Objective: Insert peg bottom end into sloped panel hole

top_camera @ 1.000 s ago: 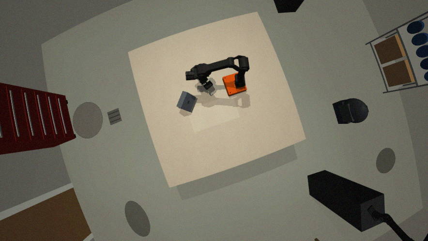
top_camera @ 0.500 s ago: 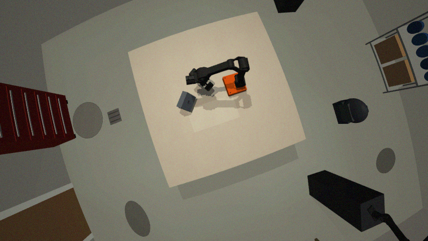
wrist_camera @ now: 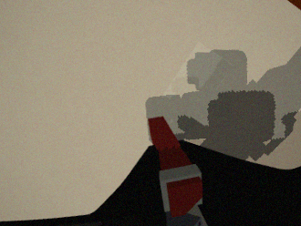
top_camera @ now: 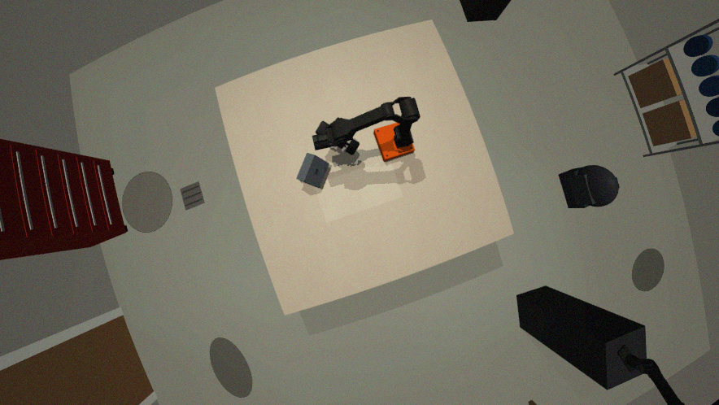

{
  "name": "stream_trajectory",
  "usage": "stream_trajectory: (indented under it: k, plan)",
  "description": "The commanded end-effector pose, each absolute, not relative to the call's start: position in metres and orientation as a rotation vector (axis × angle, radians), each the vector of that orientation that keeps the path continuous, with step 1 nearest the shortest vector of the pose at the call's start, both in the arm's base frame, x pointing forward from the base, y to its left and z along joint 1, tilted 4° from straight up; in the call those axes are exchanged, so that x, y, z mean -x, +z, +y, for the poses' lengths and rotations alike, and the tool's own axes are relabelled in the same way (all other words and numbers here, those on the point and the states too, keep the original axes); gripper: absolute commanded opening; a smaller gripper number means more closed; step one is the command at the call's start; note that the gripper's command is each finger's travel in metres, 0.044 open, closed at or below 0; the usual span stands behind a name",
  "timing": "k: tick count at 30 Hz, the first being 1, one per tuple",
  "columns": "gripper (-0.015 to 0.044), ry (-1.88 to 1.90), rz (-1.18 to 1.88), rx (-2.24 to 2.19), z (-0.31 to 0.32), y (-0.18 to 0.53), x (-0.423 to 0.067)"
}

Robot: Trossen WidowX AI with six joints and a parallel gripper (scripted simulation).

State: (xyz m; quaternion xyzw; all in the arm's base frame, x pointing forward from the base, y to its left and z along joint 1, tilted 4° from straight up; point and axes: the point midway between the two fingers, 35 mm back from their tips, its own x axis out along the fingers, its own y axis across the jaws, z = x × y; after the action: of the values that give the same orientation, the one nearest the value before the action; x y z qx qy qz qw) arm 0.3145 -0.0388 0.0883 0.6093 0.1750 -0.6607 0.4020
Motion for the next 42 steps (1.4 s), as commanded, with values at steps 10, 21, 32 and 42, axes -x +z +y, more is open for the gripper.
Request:
stream_trajectory:
  k: [10,21,32,42]
  plan:
    - [0.0,-1.562,0.498,-1.413,-0.025,0.088,-0.32]
    - [0.0,-1.477,0.537,-1.313,-0.013,0.089,-0.325]
    - [0.0,-1.392,0.57,-1.212,-0.001,0.09,-0.329]
    - [0.0,-1.315,0.596,-1.121,0.011,0.091,-0.332]
